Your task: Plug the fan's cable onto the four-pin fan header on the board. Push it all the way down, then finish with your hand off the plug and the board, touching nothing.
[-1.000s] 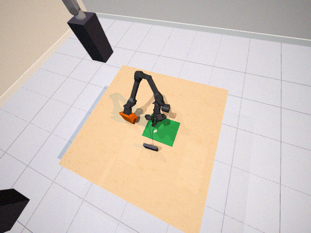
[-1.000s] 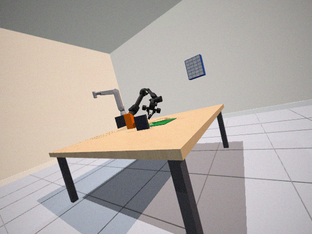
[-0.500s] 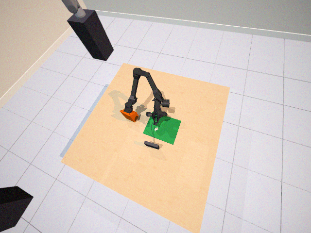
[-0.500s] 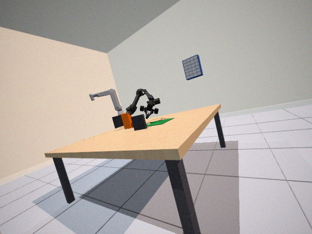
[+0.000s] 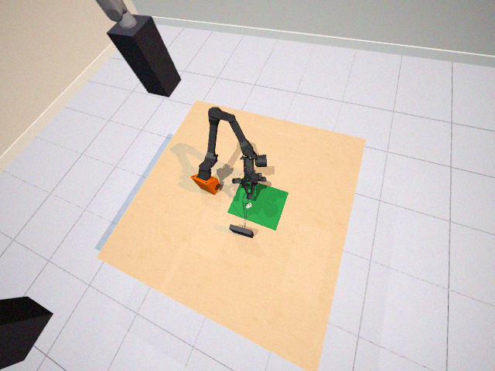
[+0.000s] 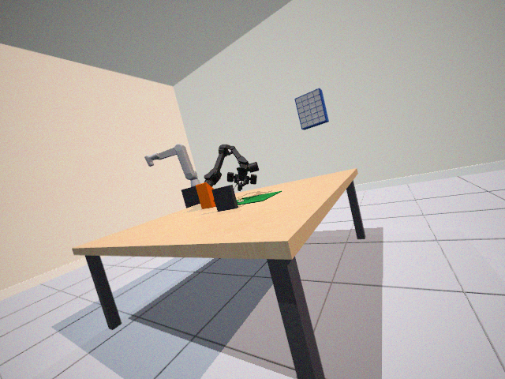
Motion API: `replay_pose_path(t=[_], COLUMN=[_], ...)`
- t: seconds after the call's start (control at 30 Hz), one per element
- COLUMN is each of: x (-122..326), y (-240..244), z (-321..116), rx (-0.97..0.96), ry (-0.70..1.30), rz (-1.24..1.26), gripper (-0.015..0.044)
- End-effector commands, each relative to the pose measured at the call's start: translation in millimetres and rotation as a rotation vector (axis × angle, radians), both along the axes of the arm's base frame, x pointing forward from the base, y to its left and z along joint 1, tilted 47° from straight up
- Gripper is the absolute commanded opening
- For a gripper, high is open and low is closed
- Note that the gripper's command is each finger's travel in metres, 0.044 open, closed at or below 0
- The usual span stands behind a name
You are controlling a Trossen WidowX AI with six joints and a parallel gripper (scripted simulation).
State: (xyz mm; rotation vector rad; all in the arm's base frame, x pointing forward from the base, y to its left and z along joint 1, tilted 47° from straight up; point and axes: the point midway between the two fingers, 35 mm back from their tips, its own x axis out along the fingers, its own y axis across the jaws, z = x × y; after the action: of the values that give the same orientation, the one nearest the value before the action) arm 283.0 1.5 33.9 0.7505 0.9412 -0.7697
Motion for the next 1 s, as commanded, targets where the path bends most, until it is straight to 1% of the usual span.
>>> replay_pose_path(t=[0.0,0.47,0.97], x=[-1,-1,-6], y=[0,4,9], z=[4,18,35], rx=[-0.030,-0.092,-0.111], ry=[-0.059,-0.251,-0.468], rz=[-0.034,-0.125,-0.224], gripper=[0.0000,0.0000,0.0000])
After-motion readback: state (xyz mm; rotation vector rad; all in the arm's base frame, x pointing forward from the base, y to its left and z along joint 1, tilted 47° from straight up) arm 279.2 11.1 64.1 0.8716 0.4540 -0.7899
